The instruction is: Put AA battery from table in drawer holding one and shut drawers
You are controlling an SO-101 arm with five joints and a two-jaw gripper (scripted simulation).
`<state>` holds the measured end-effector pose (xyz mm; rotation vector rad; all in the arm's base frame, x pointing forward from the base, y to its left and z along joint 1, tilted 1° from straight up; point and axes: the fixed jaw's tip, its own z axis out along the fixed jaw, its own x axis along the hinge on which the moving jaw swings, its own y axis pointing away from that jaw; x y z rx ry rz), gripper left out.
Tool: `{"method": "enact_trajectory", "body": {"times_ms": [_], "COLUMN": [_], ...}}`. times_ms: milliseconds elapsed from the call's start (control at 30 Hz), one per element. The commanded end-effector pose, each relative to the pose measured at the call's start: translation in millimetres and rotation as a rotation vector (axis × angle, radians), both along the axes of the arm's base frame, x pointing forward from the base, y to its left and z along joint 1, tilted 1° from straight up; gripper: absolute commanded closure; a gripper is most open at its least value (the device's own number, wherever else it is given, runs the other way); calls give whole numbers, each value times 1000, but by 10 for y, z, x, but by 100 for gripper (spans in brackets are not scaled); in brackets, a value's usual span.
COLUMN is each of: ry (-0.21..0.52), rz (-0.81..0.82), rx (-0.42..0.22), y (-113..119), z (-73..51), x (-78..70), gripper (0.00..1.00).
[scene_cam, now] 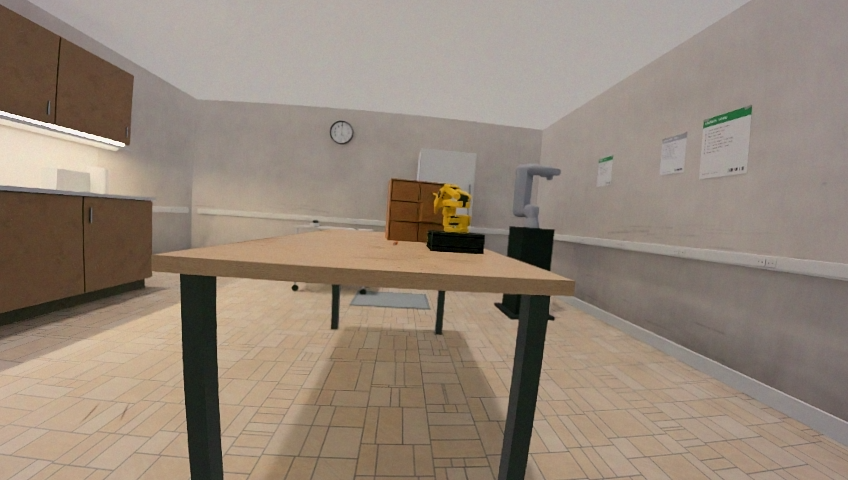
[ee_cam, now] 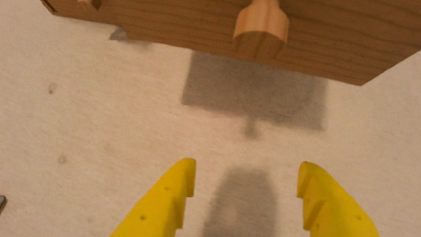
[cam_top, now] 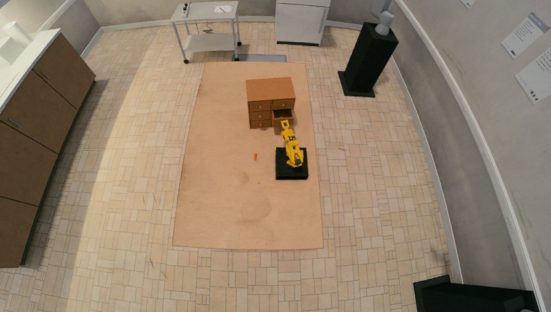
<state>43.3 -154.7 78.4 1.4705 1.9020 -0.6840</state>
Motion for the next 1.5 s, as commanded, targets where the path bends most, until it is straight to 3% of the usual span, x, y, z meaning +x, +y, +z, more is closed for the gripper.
{"method": "enact_trajectory", "body": {"times_ms": [0, 267, 967, 1467], "ry": [27, 77, 77, 42], "rz": [14, 15, 15, -30], "rx": [84, 294, 294, 172], "y": [39, 115, 115, -71], "z": [-37, -174, -174, 582], "x": [1, -20, -20, -46], "gripper": [79, 79, 79, 79]}}
